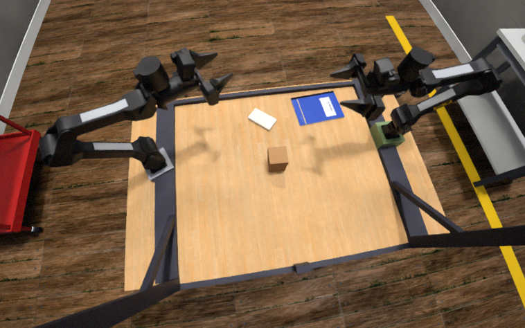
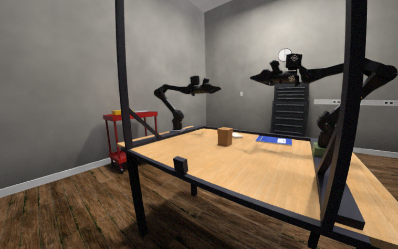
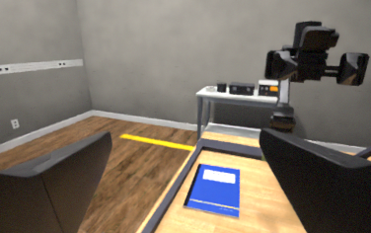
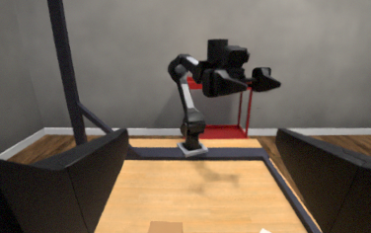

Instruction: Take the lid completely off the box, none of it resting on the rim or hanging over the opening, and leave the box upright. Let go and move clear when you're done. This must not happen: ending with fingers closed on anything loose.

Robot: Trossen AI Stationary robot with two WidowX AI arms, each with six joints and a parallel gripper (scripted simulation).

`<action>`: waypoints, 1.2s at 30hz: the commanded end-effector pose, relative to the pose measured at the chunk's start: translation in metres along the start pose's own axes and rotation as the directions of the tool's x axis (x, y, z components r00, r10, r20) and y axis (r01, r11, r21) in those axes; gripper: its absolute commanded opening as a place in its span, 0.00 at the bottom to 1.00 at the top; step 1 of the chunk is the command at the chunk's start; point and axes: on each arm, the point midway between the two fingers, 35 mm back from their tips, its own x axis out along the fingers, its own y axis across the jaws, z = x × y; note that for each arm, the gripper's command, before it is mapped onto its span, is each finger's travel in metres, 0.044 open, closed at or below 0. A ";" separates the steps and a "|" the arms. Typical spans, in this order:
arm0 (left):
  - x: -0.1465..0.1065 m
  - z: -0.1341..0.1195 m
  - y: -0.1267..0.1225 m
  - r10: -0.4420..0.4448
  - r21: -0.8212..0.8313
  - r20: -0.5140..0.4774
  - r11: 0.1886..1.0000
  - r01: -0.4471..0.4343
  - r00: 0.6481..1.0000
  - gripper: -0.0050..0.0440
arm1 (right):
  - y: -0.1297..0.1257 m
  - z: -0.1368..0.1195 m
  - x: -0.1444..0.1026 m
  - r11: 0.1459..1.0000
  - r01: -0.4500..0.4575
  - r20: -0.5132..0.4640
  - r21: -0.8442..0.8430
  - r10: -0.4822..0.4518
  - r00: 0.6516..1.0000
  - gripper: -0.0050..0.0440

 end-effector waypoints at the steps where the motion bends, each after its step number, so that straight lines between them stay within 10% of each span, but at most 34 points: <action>1: -0.001 0.007 0.000 0.000 0.000 0.018 1.000 0.000 1.000 1.00 | 0.000 0.008 -0.001 1.000 0.000 0.020 0.000 0.000 1.000 1.00; 8: 0.001 0.005 -0.008 -0.013 0.013 -0.023 1.000 0.013 1.000 0.97 | 0.003 -0.011 0.003 1.000 0.003 -0.009 0.000 -0.003 1.000 1.00; 19: 0.016 -0.044 -0.072 -0.108 0.050 -0.376 0.989 0.137 0.920 0.97 | 0.018 -0.092 0.022 1.000 0.015 -0.085 0.006 -0.015 0.996 1.00; 34: 0.045 -0.142 -0.189 -0.169 0.021 -0.865 0.929 0.369 0.473 0.97 | 0.041 -0.211 0.054 0.999 0.034 -0.213 0.001 -0.033 0.976 1.00; 36: 0.045 -0.142 -0.189 -0.169 0.021 -0.865 0.929 0.369 0.473 0.97 | 0.041 -0.211 0.054 0.999 0.034 -0.213 0.001 -0.033 0.976 1.00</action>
